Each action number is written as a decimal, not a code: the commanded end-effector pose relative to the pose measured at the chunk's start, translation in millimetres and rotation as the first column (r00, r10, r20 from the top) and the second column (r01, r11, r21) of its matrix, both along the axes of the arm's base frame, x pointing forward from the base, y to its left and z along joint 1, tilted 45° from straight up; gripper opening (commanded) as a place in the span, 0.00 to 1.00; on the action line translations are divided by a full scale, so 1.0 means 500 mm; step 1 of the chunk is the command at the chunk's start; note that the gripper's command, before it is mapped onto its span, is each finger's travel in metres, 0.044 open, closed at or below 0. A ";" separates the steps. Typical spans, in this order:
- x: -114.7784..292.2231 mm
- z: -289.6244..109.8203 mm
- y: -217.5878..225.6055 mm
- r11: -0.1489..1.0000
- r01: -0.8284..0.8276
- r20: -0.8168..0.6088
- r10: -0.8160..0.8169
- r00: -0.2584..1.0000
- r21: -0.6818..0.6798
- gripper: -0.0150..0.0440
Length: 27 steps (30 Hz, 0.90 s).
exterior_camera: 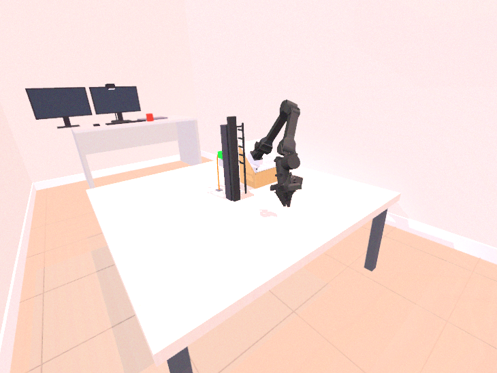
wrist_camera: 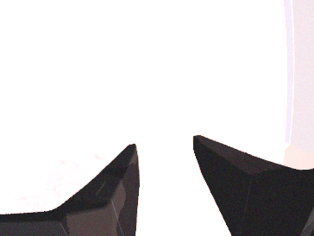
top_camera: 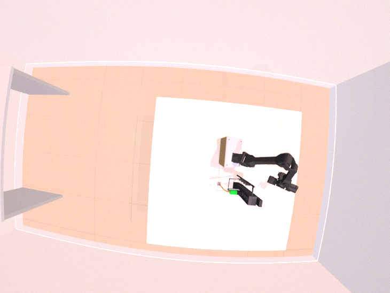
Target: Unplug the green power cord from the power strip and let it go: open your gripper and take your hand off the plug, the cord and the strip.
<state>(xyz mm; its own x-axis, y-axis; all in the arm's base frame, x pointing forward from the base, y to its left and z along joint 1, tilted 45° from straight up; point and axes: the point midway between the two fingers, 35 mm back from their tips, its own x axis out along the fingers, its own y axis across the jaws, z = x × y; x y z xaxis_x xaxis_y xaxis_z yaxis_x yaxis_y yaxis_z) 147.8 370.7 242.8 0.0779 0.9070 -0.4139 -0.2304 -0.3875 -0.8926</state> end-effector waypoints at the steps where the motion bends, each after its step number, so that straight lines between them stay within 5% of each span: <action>1: 0.079 -0.026 -0.031 0.983 0.175 -0.201 -0.183 0.962 -0.056 0.53; 12: 0.219 -0.069 -0.120 0.852 0.485 -0.508 -0.512 0.692 -0.197 0.53; 27: 0.363 -0.127 -0.280 0.535 0.723 -0.715 -0.695 0.081 -0.437 0.53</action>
